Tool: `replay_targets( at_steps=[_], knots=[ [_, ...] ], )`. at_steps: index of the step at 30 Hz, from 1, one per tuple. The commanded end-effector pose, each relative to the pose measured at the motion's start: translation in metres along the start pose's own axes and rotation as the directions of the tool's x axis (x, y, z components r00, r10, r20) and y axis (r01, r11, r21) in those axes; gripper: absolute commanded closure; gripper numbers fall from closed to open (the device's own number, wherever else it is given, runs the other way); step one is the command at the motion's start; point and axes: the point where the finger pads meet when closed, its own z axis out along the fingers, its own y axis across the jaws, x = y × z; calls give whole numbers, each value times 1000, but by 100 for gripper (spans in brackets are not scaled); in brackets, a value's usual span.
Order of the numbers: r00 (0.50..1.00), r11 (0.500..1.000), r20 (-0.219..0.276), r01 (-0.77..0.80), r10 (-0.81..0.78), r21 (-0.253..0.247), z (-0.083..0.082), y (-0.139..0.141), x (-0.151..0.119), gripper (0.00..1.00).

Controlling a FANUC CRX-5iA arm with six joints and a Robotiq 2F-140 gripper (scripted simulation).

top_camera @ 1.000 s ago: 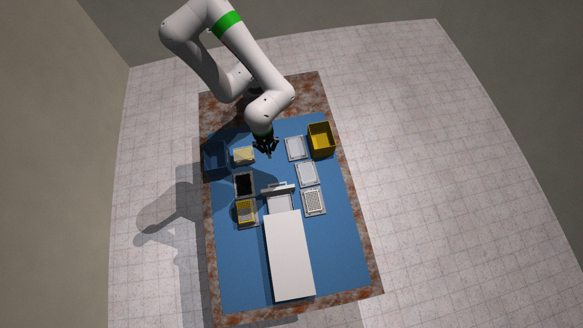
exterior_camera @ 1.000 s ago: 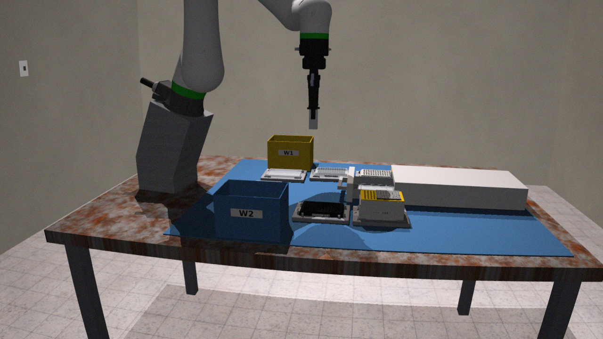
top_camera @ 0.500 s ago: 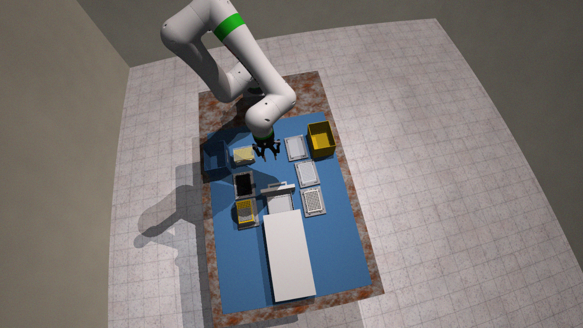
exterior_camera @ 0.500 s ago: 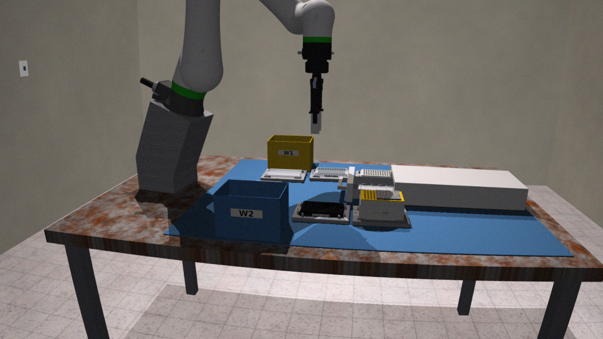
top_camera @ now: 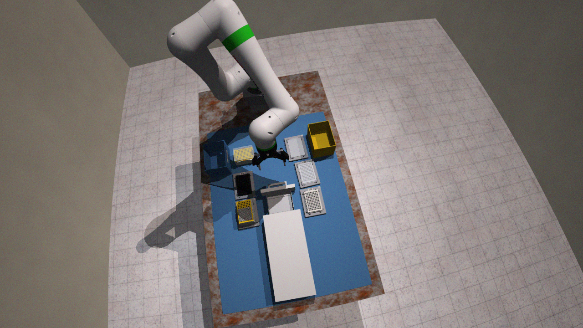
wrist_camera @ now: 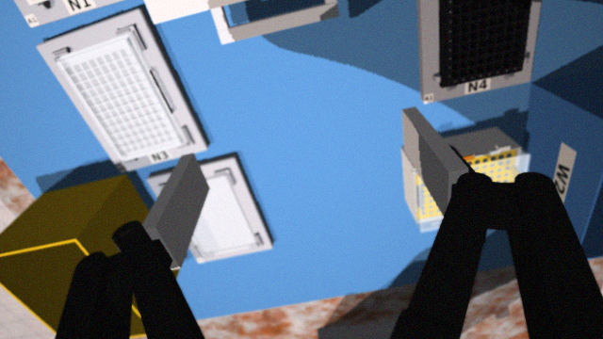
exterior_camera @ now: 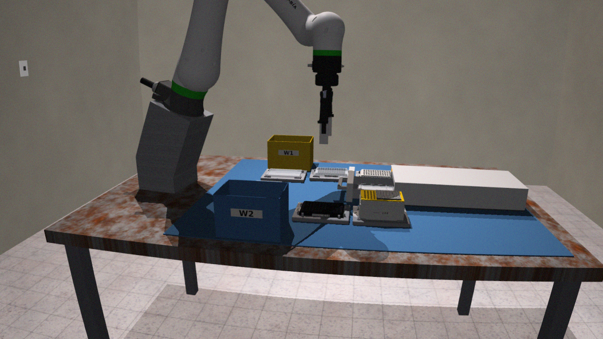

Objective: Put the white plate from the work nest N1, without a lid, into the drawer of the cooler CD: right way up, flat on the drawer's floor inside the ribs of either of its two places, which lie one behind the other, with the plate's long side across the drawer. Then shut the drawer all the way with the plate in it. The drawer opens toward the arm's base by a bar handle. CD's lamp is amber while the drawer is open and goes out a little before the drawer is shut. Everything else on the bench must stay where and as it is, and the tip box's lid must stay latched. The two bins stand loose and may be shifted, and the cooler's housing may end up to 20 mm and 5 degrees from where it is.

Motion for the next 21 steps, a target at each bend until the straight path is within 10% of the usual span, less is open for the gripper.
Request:
replay_targets(
  at_steps=[1,21],
  knots=[
    [1000,1000,0,0,0,0,10,-1,8,13],
    [1000,1000,0,0,0,0,66,-5,53,13]
  ],
)
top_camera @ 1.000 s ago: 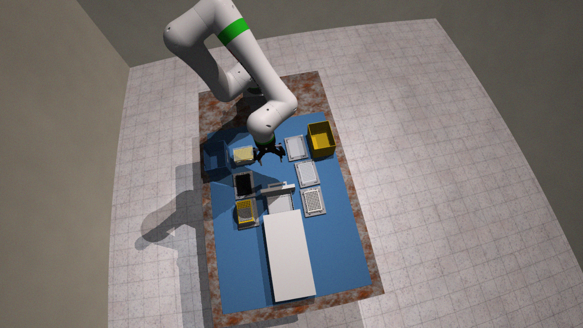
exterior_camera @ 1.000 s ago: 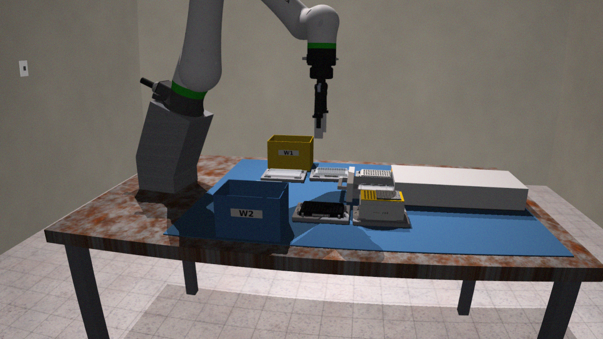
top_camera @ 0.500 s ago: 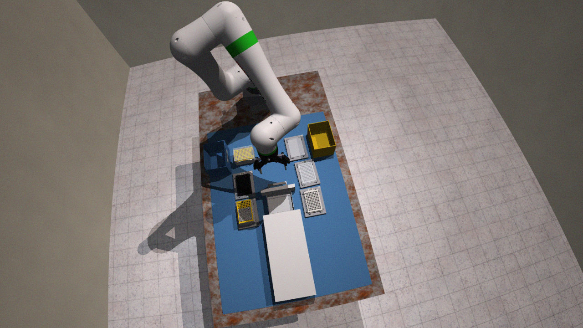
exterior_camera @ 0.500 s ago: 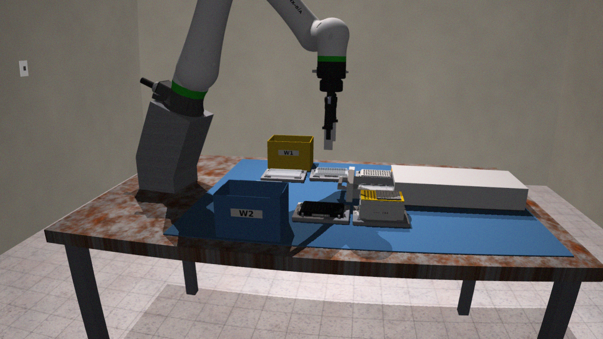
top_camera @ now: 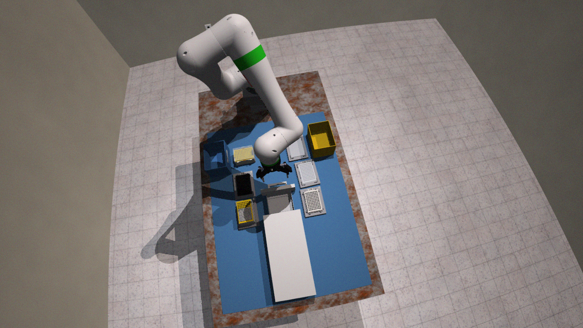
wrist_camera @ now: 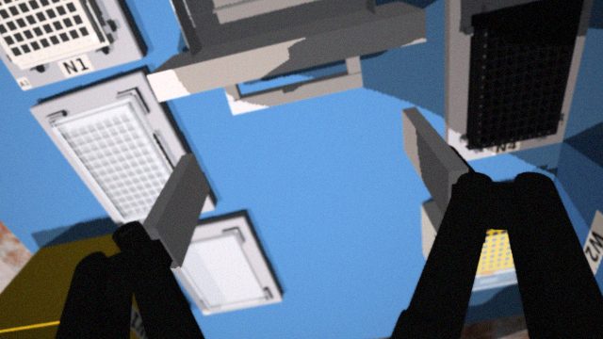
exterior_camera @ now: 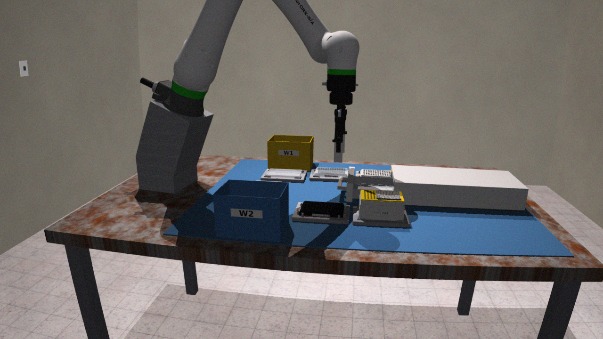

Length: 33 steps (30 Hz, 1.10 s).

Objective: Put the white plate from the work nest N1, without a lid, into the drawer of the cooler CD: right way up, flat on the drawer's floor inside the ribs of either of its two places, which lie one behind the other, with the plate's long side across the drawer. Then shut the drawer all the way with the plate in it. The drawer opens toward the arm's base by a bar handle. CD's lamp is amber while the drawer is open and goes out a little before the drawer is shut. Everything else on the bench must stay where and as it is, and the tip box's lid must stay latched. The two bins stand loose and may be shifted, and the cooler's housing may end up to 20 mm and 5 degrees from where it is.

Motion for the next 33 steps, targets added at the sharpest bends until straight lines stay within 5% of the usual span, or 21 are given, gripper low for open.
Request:
replay_targets(
  at_steps=[1,11,33],
  knots=[
    [1000,1000,0,0,0,0,7,-1,6,13],
    [1000,1000,0,0,0,0,7,-1,6,13],
    [1000,1000,0,0,0,0,34,-1,6,13]
  ],
)
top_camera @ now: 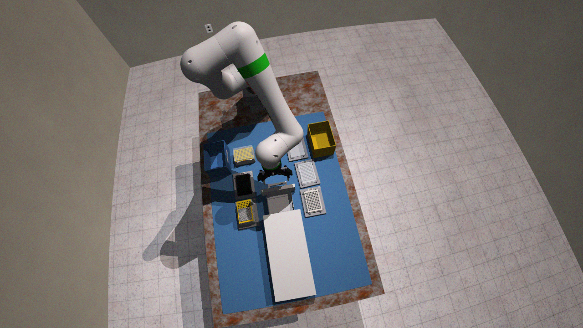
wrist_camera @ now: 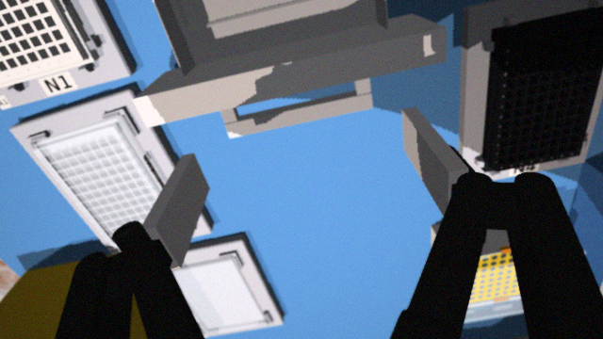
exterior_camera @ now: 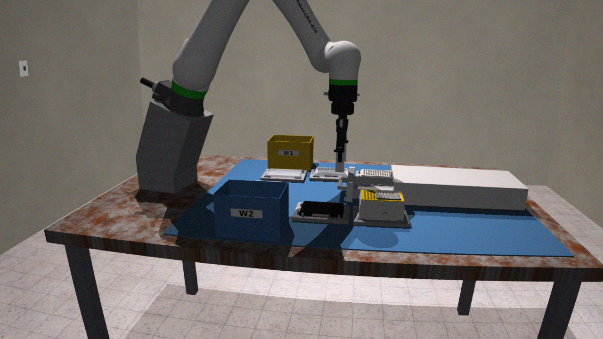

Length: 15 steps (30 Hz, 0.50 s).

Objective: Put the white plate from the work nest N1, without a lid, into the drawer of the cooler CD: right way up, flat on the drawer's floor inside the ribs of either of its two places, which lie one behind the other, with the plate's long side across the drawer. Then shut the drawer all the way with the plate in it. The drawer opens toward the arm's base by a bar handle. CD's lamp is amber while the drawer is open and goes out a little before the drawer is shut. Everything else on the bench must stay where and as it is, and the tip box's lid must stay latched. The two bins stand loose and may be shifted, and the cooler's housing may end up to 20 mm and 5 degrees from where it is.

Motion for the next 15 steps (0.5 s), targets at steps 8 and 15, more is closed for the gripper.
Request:
replay_targets(
  at_steps=[8,15],
  knots=[
    [1000,1000,0,0,0,0,10,0,0,13],
    [1000,1000,0,0,0,0,19,0,0,13]
  ],
)
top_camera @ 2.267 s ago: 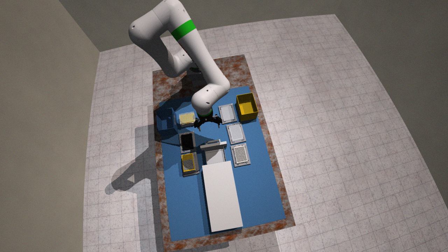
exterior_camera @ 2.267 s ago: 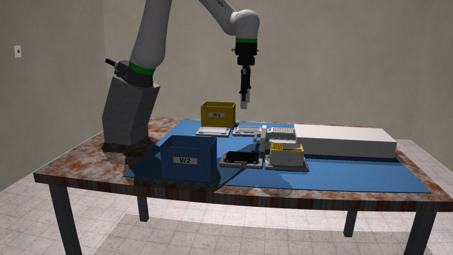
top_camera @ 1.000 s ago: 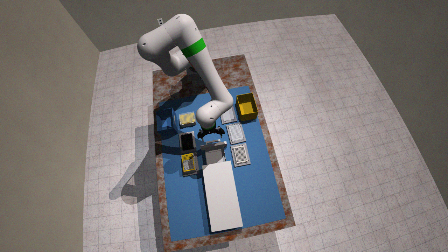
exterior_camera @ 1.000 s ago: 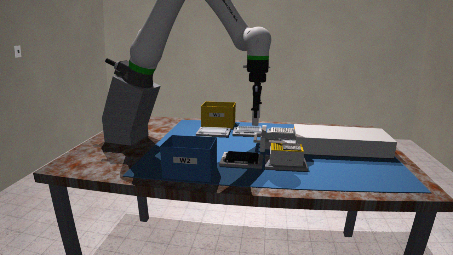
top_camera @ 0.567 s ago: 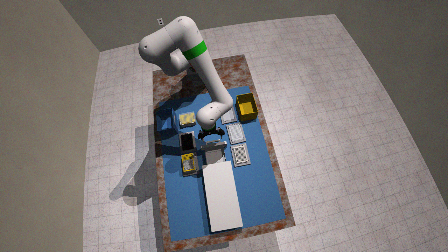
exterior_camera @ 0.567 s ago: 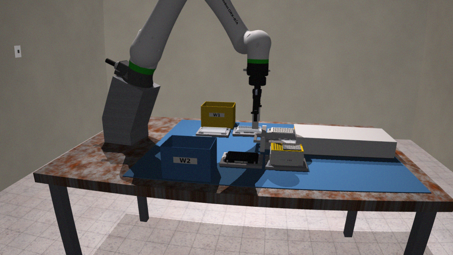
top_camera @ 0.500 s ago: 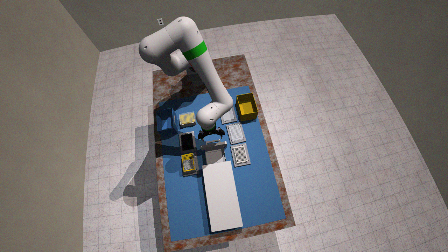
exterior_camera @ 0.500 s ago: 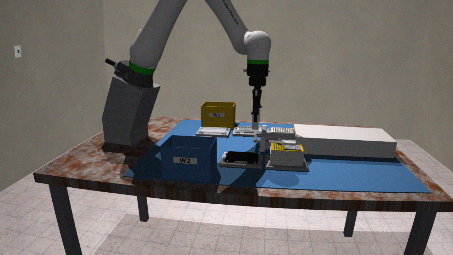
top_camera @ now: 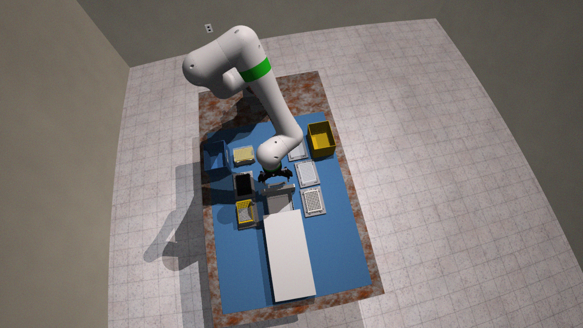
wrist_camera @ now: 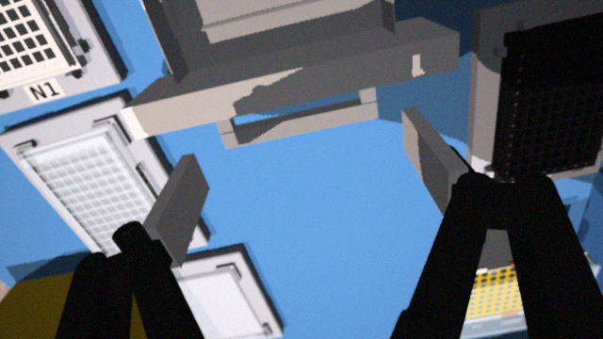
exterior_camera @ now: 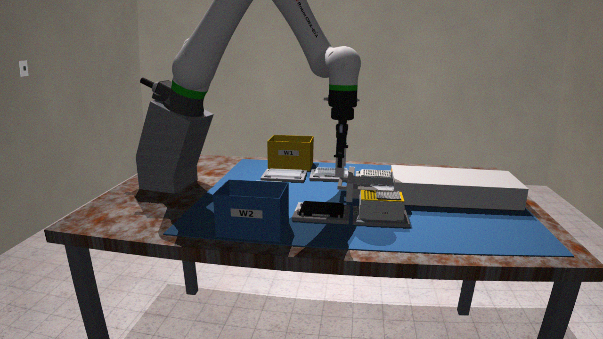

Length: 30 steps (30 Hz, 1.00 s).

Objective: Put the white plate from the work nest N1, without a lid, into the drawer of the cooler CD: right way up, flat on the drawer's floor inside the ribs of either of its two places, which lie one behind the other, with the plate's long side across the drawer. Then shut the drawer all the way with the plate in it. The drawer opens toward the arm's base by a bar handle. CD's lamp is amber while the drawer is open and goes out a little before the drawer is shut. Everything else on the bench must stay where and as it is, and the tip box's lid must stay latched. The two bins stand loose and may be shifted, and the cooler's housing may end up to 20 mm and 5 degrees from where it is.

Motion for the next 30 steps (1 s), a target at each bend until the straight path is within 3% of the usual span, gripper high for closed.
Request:
replay_targets(
  at_steps=[1,30],
  knots=[
    [1000,1000,0,0,0,0,3,0,0,13],
    [1000,1000,0,0,0,0,36,0,0,13]
  ],
)
